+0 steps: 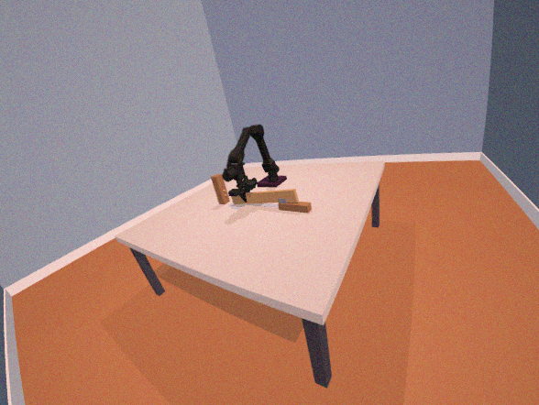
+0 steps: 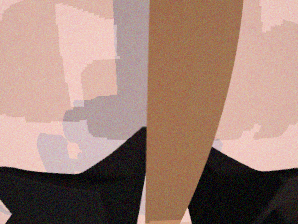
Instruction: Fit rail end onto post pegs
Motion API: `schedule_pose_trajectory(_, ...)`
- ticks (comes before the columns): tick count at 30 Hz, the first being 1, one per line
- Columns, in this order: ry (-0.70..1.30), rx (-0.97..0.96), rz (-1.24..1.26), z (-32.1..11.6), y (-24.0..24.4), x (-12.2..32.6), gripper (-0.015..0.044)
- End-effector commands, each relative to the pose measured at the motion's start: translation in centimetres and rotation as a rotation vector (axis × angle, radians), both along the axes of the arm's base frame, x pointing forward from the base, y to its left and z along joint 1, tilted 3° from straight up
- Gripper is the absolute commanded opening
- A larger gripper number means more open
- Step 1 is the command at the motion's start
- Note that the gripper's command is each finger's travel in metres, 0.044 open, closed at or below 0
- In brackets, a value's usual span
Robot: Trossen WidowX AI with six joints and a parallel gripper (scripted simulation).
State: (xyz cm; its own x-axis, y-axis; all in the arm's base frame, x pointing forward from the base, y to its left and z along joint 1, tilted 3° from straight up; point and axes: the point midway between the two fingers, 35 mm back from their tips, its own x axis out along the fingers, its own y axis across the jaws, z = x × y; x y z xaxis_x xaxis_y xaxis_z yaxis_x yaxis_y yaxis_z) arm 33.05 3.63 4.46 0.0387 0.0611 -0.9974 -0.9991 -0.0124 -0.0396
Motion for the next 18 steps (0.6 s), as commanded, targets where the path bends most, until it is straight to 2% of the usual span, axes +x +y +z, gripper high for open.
schedule_pose_trajectory(1,-0.002,-0.005,-0.003,-0.03,-0.06,0.03,0.0046)
schedule_pose_trajectory(4,-0.002,-0.005,-0.003,-0.03,-0.06,0.03,0.0026)
schedule_pose_trajectory(5,-0.002,-0.005,-0.003,-0.03,-0.06,0.03,0.0)
schedule_pose_trajectory(18,-0.002,-0.005,-0.003,0.06,-0.01,-0.01,0.0)
